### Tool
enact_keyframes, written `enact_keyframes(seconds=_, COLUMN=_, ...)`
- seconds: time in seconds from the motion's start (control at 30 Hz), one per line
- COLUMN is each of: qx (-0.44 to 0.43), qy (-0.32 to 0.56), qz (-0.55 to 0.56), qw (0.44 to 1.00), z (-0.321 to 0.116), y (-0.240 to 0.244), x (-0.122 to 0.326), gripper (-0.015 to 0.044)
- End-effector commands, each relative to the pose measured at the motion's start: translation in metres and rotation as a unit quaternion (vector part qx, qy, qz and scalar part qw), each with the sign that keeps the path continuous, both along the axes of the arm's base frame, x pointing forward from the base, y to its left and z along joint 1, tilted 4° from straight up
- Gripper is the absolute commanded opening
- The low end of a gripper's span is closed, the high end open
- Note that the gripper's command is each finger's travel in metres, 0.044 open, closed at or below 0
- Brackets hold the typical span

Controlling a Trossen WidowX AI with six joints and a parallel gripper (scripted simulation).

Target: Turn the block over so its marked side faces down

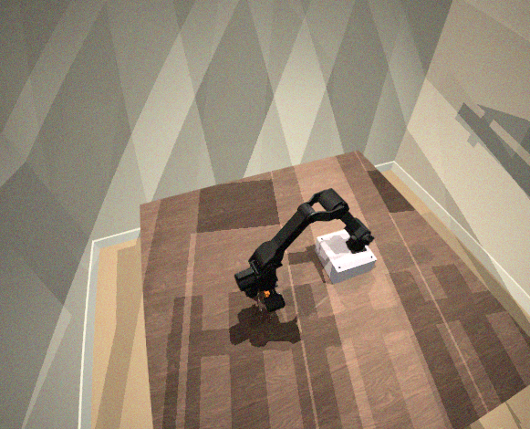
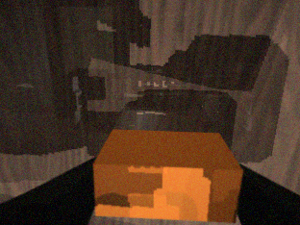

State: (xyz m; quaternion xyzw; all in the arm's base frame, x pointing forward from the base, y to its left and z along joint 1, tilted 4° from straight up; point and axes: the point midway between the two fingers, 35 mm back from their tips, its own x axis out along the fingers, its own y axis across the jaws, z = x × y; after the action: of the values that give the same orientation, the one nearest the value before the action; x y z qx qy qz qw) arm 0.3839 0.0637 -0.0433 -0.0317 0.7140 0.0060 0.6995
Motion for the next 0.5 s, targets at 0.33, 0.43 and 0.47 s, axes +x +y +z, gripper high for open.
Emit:
enact_keyframes(seconds=0.33, qx=0.002, qy=-0.016, qz=0.003, qw=1.0, z=0.025, y=0.001, x=0.001, gripper=0.0)
enact_keyframes(seconds=0.43, qx=0.003, qy=-0.038, qz=0.005, qw=0.999, z=0.022, y=0.002, x=0.002, gripper=0.0)
enact_keyframes(seconds=0.47, qx=0.004, qy=-0.046, qz=0.005, qw=0.999, z=0.021, y=0.002, x=0.003, gripper=0.0)
